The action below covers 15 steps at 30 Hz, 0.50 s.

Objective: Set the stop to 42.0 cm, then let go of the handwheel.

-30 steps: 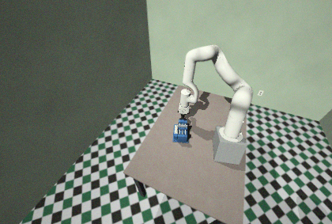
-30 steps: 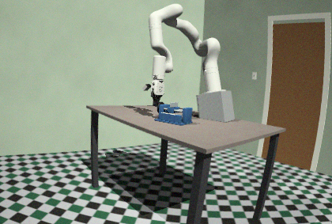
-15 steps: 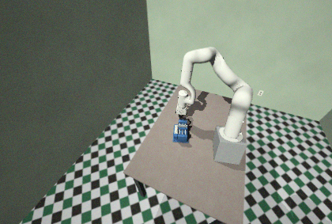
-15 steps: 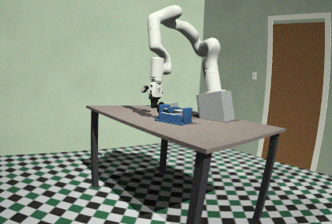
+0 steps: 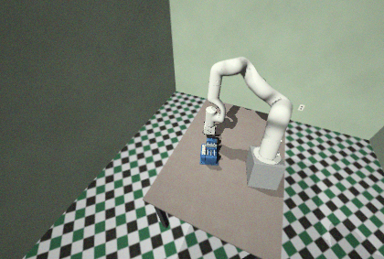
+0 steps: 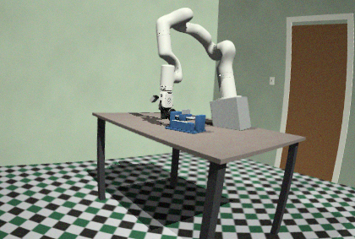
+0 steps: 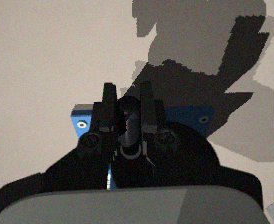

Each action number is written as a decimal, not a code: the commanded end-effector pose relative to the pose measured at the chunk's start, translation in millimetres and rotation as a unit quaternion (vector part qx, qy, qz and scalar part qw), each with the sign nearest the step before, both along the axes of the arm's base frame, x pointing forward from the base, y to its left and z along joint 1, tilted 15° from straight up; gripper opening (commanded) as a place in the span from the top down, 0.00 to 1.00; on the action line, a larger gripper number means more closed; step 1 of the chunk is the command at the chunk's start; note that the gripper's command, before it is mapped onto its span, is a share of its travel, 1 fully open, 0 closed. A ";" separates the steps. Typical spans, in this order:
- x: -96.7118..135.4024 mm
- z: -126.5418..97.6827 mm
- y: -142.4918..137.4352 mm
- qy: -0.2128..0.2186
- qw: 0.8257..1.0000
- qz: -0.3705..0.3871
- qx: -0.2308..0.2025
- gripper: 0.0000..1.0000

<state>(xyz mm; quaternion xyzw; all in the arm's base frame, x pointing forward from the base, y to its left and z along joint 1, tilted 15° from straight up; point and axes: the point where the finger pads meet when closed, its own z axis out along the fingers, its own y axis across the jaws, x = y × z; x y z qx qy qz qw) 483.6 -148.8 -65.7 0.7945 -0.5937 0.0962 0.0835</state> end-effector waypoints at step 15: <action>-12.3 -13.9 -7.7 -0.001 1.000 0.000 0.000 0.94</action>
